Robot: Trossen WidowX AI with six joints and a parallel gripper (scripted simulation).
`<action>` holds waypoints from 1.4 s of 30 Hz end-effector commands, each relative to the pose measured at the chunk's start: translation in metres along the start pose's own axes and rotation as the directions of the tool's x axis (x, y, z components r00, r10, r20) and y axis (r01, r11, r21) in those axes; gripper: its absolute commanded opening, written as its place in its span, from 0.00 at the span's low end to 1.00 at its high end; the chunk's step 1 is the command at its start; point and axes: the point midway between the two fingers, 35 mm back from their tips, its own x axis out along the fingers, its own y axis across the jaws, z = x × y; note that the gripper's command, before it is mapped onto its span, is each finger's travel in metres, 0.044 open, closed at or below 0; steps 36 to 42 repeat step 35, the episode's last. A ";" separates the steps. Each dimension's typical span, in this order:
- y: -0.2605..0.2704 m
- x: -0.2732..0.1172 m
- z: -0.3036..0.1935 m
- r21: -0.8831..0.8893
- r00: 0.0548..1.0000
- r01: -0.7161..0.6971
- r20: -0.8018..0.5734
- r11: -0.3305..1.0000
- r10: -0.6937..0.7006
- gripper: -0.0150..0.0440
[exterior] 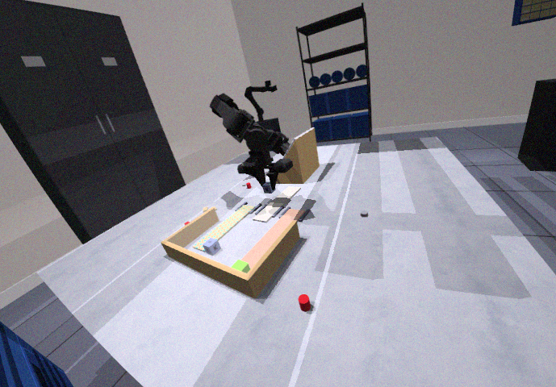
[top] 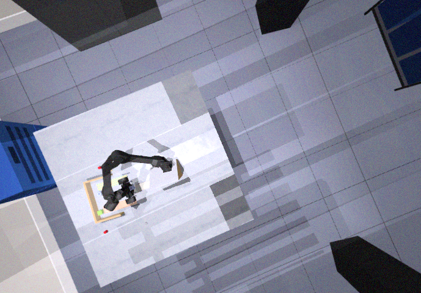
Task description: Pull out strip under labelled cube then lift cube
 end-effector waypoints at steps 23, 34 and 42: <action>0.000 -0.036 -0.008 0.005 1.000 -0.006 -0.001 1.000 0.006 0.25; 0.000 -0.036 -0.008 0.005 1.000 -0.006 -0.001 1.000 0.006 0.25; 0.000 -0.036 -0.008 0.005 1.000 -0.006 -0.001 1.000 0.006 0.25</action>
